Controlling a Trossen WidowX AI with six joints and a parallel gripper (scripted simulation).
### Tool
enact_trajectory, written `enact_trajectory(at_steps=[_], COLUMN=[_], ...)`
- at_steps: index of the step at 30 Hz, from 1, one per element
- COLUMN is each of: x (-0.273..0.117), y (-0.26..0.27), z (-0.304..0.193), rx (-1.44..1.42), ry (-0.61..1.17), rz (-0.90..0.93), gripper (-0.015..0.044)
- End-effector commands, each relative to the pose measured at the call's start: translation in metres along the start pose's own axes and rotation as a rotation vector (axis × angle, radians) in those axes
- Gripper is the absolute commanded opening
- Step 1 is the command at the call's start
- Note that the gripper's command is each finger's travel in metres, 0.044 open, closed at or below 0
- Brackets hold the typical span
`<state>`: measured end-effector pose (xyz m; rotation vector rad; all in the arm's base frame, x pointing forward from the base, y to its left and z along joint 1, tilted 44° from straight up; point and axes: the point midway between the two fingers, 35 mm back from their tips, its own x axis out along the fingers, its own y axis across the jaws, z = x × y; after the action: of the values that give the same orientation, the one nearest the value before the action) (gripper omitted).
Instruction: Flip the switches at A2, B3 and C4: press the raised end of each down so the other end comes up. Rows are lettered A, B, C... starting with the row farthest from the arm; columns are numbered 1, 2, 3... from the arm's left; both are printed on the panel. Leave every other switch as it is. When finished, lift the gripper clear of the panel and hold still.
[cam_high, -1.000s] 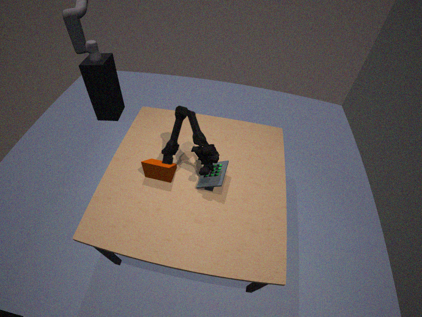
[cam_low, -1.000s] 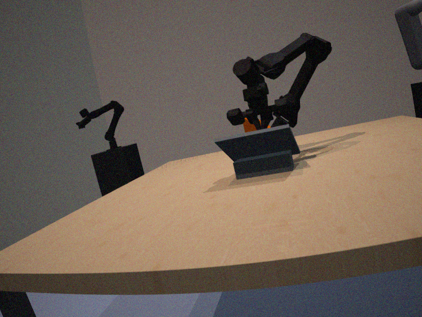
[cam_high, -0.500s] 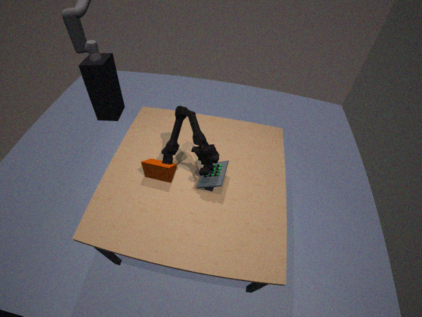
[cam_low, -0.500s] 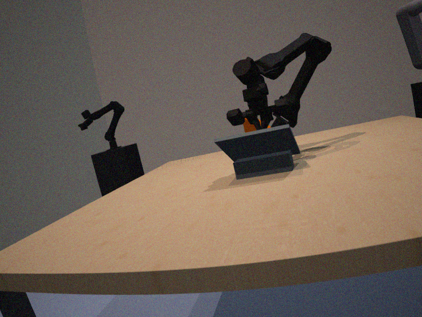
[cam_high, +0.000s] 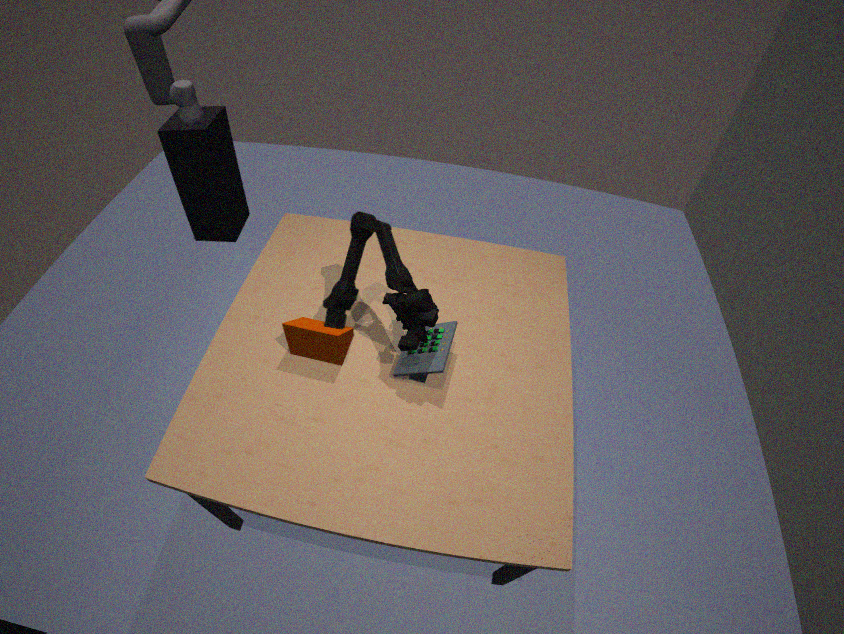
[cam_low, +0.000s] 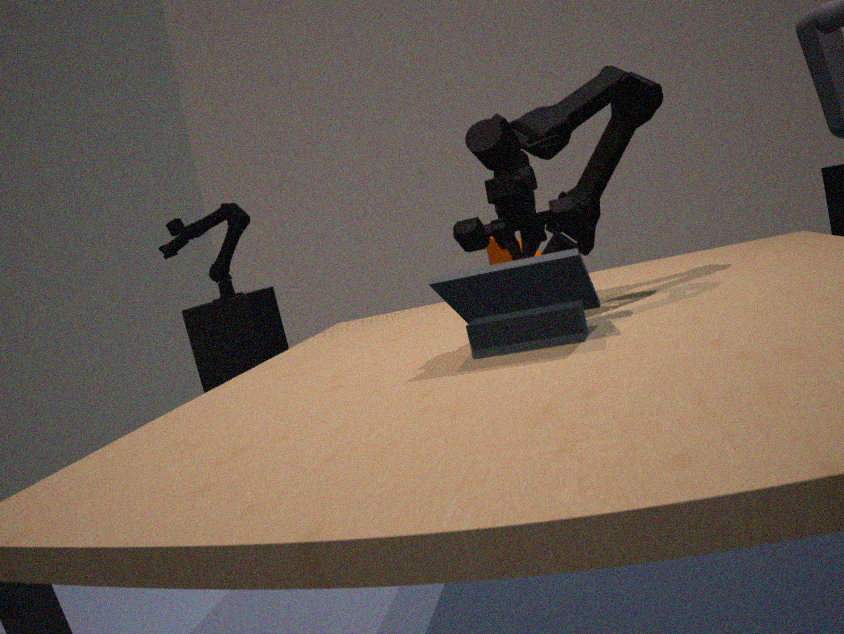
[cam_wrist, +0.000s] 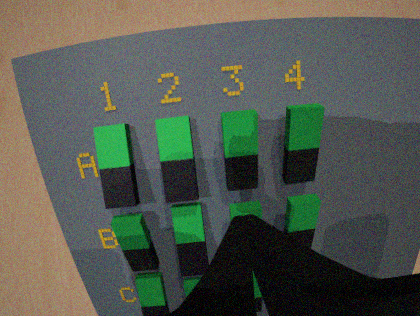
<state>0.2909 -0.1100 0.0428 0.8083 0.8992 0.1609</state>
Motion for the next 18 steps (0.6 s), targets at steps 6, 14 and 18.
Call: enact_trajectory(at_steps=[6, 14, 18], x=[0.0019, 0.003, 0.0035], y=[-0.0015, -0.0015, -0.0015], z=[-0.0006, -0.0005, -0.0005], rx=[0.005, 0.005, 0.005], ry=[0.002, 0.002, 0.002], rz=[-0.006, -0.006, -0.006], gripper=[0.0, 0.0, 0.0])
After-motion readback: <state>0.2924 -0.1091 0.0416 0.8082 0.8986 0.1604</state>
